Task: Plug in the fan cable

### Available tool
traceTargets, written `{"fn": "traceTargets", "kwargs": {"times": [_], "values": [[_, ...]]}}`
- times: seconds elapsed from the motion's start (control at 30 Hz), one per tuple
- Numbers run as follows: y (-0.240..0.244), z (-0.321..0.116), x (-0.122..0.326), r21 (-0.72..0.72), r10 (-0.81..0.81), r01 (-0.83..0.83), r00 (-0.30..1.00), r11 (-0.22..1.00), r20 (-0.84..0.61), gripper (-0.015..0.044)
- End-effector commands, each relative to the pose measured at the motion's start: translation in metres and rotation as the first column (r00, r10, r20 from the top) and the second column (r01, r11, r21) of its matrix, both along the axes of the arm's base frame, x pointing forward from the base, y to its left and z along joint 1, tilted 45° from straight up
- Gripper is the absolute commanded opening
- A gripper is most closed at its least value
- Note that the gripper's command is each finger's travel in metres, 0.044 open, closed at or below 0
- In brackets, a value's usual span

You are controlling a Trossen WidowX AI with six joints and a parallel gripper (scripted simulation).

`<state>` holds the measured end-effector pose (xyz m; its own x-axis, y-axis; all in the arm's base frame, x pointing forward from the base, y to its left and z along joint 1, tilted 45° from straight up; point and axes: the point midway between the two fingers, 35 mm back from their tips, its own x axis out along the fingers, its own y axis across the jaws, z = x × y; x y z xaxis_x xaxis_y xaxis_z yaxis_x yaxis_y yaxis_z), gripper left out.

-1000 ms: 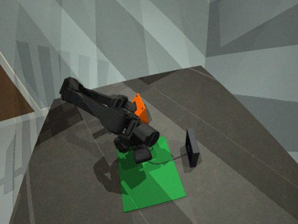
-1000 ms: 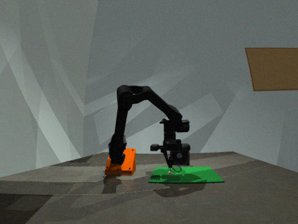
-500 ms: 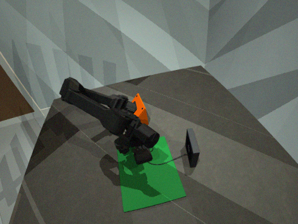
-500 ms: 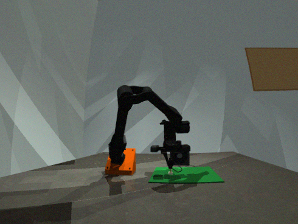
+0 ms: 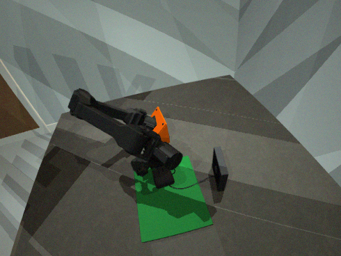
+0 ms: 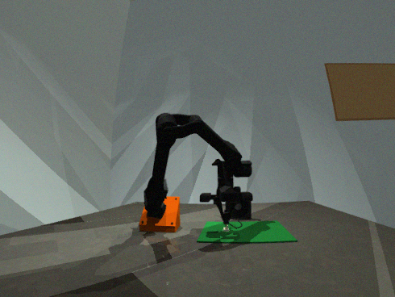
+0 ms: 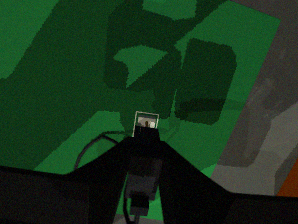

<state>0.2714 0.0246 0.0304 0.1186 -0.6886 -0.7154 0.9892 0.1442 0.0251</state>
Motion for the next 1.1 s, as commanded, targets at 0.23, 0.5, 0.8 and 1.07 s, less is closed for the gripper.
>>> {"fn": "traceTargets", "kwargs": {"times": [0.23,0.5,0.8,1.07], "values": [[-0.0021,-0.0016,0.0001,-0.003,0.005,-0.005,1.0,1.0,-0.001,0.0],[-0.0035,-0.0029,0.0002,-0.004,0.006,-0.006,1.0,1.0,-0.002,0.0],[-0.0048,-0.0042,0.0005,-0.004,0.007,-0.007,1.0,1.0,-0.002,0.0],[-0.0084,-0.0079,0.0012,-0.004,0.007,-0.007,1.0,1.0,-0.002,0.0]]}}
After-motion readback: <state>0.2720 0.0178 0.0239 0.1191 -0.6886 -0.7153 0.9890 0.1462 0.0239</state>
